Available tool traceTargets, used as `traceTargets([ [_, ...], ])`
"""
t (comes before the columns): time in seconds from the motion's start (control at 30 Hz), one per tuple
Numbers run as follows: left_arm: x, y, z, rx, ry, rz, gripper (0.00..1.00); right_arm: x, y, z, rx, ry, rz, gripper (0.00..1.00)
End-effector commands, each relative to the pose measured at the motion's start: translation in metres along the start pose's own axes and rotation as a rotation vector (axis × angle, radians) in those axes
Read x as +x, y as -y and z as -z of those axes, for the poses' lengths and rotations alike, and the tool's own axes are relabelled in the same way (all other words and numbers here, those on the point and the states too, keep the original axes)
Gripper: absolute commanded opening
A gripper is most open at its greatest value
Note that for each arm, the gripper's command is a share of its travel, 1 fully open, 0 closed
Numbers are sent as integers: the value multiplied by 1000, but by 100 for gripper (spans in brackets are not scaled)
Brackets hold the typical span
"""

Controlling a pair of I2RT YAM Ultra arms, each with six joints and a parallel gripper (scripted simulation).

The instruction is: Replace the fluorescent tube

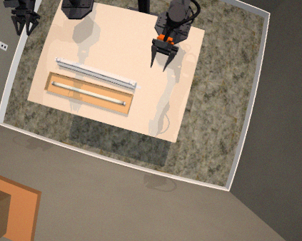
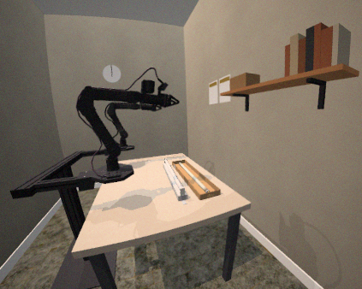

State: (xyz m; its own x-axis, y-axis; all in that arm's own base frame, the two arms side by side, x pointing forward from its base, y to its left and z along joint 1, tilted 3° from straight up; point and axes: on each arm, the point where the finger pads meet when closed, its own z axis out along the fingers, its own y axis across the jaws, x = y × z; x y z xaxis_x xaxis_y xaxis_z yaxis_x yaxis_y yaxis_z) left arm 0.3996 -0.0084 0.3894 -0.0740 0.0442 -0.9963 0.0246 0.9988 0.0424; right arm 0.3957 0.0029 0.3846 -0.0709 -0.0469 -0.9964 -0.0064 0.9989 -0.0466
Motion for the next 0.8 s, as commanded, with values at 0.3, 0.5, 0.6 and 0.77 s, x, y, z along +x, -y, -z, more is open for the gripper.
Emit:
traceTargets([
  [0.3,-38,-15,33,-34,132,37,49,-57,3,30,0,170,-37,49],
  [0.5,-31,-8,25,-14,107,38,49,-46,3,25,-1,137,-37,49],
  [0.6,-32,-9,26,-17,110,38,49,-43,4,23,1,123,-37,49],
  [0.77,-28,-12,20,-22,92,37,49,-40,6,18,7,114,-37,49],
])
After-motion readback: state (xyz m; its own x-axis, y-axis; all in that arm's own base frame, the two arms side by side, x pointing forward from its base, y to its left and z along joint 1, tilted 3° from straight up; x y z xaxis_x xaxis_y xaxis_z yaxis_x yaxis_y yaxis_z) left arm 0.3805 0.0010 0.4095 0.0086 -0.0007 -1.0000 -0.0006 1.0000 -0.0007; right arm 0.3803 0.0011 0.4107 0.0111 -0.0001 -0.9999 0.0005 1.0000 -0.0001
